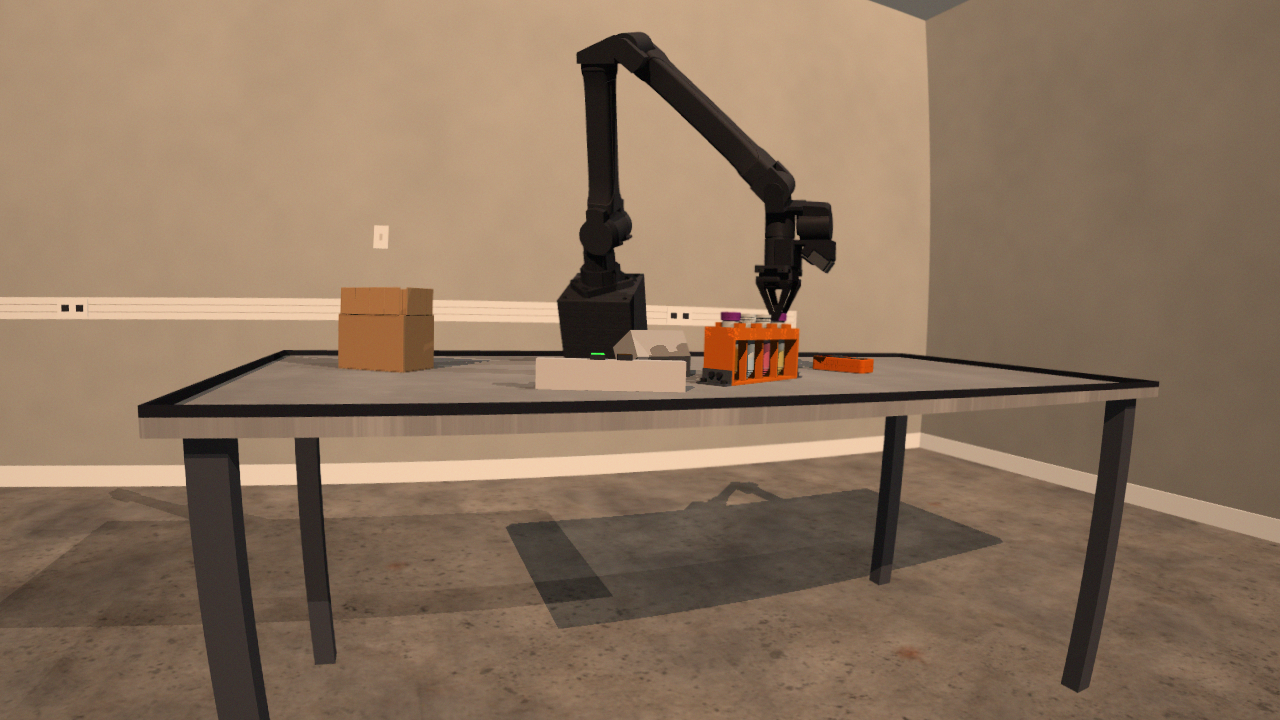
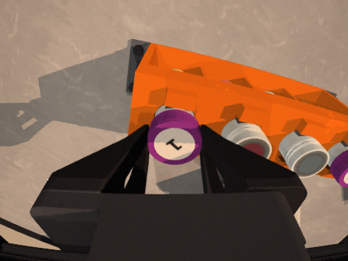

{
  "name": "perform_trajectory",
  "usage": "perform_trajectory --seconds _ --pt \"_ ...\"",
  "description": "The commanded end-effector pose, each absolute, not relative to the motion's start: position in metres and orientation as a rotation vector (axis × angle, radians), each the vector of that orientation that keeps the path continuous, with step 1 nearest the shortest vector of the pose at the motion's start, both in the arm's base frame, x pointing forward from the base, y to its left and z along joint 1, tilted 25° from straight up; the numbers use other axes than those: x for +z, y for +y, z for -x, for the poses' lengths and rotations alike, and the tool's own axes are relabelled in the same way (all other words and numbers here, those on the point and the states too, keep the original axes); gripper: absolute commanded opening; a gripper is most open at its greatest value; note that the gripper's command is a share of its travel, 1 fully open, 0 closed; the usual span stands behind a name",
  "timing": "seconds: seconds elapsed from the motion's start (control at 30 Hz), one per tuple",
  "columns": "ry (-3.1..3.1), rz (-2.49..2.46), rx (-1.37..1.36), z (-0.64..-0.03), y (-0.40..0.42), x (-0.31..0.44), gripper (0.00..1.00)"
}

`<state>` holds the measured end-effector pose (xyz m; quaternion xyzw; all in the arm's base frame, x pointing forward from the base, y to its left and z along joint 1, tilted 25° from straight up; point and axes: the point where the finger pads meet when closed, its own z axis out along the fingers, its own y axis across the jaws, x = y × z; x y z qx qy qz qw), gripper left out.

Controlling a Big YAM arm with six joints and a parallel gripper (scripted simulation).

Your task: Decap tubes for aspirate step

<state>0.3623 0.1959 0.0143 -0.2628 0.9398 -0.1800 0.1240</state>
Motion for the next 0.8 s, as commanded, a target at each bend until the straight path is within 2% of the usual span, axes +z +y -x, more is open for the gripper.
perform_trajectory --seconds 0.0,0.77 --pt "2.769 0.438 -0.463 -0.3663 0.2061 0.0152 0.00" --pt "2.570 -0.880 -0.199 -0.3672 0.2057 0.0149 0.00"
